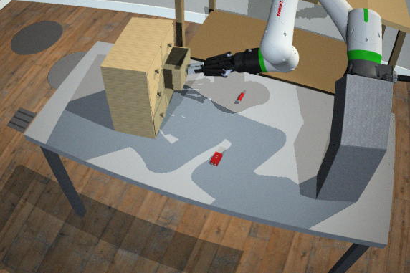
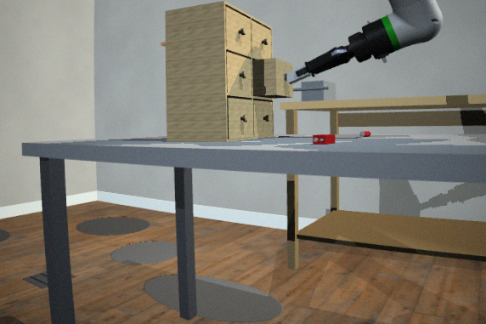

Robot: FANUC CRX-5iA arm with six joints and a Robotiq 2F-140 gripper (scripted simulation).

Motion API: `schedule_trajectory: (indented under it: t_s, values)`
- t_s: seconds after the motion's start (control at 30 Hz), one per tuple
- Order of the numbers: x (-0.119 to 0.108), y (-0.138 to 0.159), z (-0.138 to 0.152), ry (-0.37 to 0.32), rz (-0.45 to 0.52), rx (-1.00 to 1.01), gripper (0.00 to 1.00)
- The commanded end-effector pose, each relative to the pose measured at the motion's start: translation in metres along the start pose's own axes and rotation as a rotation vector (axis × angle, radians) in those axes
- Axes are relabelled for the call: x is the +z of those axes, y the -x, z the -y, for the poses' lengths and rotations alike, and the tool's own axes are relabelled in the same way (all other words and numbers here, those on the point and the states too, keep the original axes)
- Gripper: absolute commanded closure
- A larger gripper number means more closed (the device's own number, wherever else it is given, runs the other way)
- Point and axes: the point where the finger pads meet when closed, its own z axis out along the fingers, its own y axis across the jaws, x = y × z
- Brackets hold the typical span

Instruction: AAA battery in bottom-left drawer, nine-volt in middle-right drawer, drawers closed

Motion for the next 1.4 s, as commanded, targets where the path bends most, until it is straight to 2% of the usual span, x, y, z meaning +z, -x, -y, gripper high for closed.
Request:
schedule_trajectory:
  t_s: [0.0, 0.1, 0.47, 0.73, 0.9, 1.17, 1.37]
  values:
    - [0.000, 0.000, 0.000, 0.000, 0.000, 0.000, 0.92]
    - [0.000, 0.000, 0.000, 0.000, 0.000, 0.000, 0.92]
    - [0.000, 0.000, 0.000, 0.000, 0.000, 0.000, 0.80]
    - [-0.002, 0.000, 0.000, 0.000, 0.000, 0.000, 0.80]
    - [-0.010, 0.003, 0.000, 0.000, 0.000, 0.000, 0.80]
    - [-0.043, 0.016, 0.000, 0.000, 0.000, 0.000, 0.80]
    - [-0.048, 0.017, 0.000, 0.000, 0.000, 0.000, 0.80]
